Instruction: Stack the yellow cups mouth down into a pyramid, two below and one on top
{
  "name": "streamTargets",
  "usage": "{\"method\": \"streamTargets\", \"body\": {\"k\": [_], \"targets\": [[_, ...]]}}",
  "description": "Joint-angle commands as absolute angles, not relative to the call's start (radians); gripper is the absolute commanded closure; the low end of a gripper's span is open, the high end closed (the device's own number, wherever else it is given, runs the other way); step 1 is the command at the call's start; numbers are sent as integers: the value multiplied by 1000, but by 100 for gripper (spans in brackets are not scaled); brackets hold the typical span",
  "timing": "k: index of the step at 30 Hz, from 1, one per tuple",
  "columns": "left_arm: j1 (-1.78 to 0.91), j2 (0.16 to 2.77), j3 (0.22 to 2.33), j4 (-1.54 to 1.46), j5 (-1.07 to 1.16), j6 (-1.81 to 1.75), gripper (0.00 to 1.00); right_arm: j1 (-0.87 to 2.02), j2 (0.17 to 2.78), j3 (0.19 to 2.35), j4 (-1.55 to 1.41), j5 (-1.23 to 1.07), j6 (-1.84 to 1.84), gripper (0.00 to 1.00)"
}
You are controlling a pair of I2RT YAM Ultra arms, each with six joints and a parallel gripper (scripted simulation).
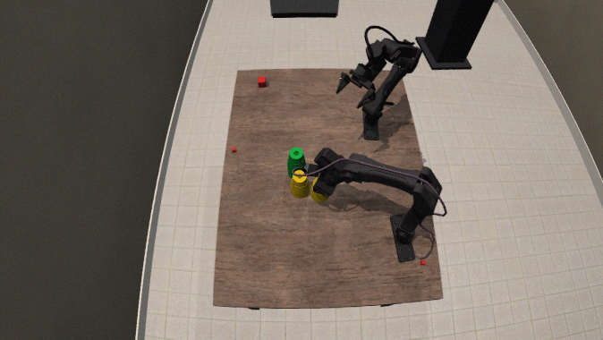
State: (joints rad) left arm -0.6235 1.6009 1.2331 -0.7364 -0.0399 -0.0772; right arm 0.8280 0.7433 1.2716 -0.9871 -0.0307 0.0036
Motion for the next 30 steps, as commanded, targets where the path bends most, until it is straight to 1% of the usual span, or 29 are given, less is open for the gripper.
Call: {"method": "streamTargets", "body": {"k": [1,30], "targets": [[-614,1595,1222,-678,-39,-69,100,835,728,1268,-988,-27,9,0],[-613,1610,1163,-602,-38,-68,100,835,728,1268,-988,-27,9,0]]}}
